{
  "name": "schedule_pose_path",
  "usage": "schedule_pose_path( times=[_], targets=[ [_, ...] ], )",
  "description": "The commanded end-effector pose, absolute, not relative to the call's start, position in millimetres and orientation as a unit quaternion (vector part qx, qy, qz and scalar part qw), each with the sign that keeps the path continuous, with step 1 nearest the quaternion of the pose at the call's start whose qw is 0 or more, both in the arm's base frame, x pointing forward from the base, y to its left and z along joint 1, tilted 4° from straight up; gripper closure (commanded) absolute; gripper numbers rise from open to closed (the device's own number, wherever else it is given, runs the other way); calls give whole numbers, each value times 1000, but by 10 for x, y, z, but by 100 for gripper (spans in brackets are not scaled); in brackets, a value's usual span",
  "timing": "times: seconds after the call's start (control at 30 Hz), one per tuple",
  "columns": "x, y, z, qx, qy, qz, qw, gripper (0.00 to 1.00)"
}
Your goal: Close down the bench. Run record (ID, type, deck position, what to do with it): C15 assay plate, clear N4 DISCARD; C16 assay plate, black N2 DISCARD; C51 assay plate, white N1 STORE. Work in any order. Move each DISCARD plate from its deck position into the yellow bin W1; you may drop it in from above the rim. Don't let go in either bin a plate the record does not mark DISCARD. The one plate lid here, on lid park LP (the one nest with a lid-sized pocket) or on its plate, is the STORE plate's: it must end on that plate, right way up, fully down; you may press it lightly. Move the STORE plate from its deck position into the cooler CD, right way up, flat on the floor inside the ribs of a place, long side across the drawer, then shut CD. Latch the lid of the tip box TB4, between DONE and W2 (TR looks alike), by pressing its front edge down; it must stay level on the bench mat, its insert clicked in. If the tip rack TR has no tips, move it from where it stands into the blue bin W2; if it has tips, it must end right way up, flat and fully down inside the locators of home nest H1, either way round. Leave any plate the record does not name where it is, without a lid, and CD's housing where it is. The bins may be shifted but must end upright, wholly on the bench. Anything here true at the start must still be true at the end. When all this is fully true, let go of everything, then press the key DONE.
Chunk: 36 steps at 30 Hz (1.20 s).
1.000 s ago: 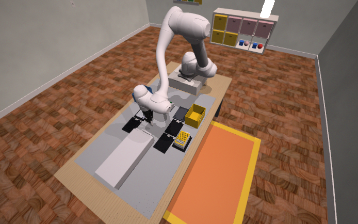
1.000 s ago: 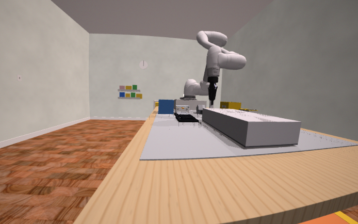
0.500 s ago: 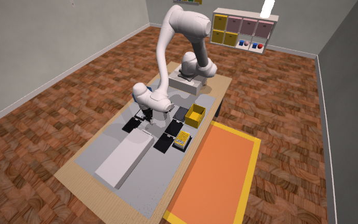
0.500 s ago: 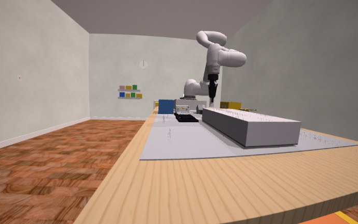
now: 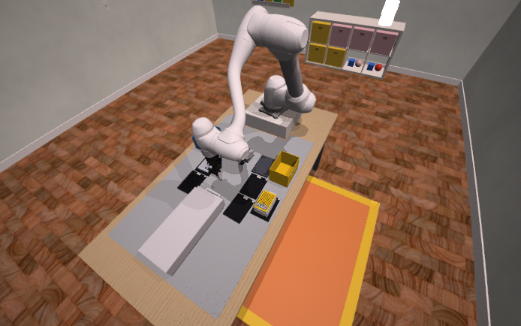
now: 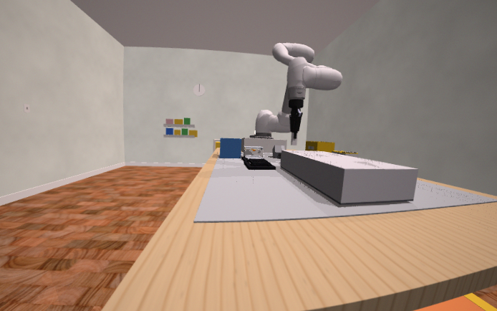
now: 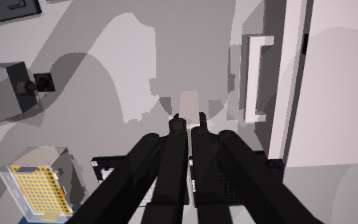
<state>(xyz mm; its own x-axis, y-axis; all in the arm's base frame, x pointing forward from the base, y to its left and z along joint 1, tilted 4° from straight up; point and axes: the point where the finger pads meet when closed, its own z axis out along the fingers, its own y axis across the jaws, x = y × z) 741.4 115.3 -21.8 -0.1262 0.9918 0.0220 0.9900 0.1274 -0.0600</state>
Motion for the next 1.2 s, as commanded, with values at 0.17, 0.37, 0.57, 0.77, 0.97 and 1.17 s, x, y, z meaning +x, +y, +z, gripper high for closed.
schedule_pose_path(
  times=[0.17,0.37,0.57,0.77,0.97,1.17],
  targets=[
    [7437,1145,-92,-660,-751,15,27,100],
    [7438,1145,-72,-660,-751,15,27,100],
    [7438,1145,-72,-660,-751,15,27,100],
    [7438,1145,-72,-660,-751,15,27,100],
    [7438,1145,-72,-660,-751,15,27,100],
    [7438,1145,-72,-660,-751,15,27,100]
  ],
)
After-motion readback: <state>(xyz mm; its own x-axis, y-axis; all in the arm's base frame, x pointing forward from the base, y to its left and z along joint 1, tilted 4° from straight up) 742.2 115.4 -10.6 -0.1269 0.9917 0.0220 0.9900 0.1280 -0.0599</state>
